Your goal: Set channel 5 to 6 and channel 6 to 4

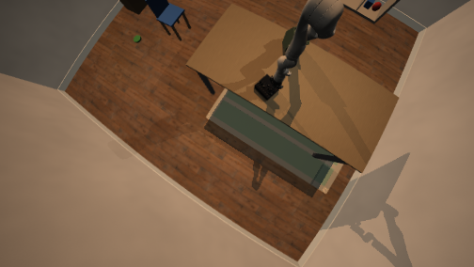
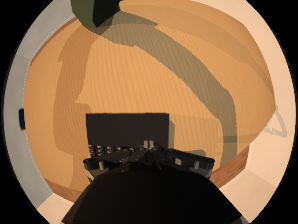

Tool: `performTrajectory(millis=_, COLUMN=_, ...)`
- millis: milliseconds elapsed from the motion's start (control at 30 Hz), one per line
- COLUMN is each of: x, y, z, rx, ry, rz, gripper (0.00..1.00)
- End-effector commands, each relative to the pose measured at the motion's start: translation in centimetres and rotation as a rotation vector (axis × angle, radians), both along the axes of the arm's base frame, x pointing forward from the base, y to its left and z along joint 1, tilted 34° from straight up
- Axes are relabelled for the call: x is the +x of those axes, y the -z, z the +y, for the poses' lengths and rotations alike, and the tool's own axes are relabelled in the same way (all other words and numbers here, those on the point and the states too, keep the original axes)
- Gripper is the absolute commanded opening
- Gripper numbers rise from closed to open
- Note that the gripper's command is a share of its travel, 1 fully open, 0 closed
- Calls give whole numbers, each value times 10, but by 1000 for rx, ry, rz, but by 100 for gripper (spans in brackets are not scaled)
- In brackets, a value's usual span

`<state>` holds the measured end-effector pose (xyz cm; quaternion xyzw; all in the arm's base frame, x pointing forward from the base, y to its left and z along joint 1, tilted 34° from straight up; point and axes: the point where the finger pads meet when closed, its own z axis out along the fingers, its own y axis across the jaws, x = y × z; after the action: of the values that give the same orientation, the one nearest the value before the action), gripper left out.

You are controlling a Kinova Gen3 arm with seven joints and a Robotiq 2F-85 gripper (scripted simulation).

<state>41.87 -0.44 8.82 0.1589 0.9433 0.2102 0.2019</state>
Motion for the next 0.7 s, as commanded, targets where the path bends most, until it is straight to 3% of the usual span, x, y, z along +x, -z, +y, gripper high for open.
performTrajectory(millis=0, x=1, y=1, z=3, rx=-1, ry=-6, rz=0, gripper=0)
performTrajectory(millis=667, x=3, y=6, z=5, rx=-1, ry=-6, rz=0, gripper=0)
